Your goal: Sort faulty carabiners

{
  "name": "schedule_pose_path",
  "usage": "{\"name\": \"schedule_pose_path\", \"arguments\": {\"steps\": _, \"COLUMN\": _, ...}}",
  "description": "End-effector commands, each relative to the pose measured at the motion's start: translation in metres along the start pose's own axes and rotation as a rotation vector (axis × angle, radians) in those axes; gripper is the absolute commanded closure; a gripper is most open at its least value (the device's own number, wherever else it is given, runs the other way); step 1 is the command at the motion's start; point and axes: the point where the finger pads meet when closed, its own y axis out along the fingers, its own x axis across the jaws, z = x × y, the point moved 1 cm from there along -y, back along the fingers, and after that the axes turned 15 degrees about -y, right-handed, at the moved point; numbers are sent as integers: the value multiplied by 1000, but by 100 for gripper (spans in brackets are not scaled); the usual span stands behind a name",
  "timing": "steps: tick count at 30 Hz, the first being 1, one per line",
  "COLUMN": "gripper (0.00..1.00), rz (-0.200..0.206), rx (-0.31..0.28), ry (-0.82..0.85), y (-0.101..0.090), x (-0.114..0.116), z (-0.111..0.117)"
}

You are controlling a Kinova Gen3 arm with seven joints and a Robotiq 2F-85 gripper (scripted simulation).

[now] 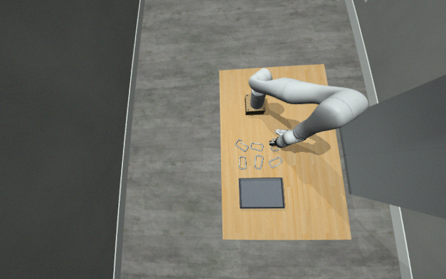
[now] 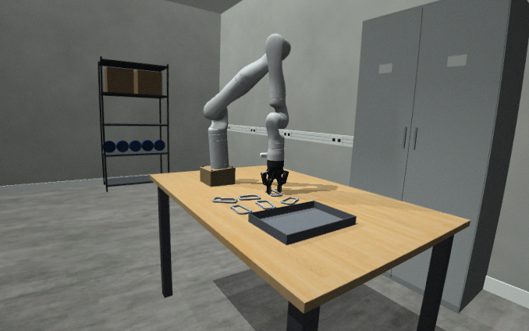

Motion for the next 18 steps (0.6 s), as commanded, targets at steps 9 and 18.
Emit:
{"name": "schedule_pose_path", "arguments": {"steps": 9, "gripper": 47, "rz": 0, "rx": -1, "ry": 0, "y": 0, "x": 0, "z": 0}}
{"name": "schedule_pose_path", "arguments": {"steps": 18, "gripper": 47, "rz": 0, "rx": -1, "ry": 0, "y": 0, "x": 0, "z": 0}}
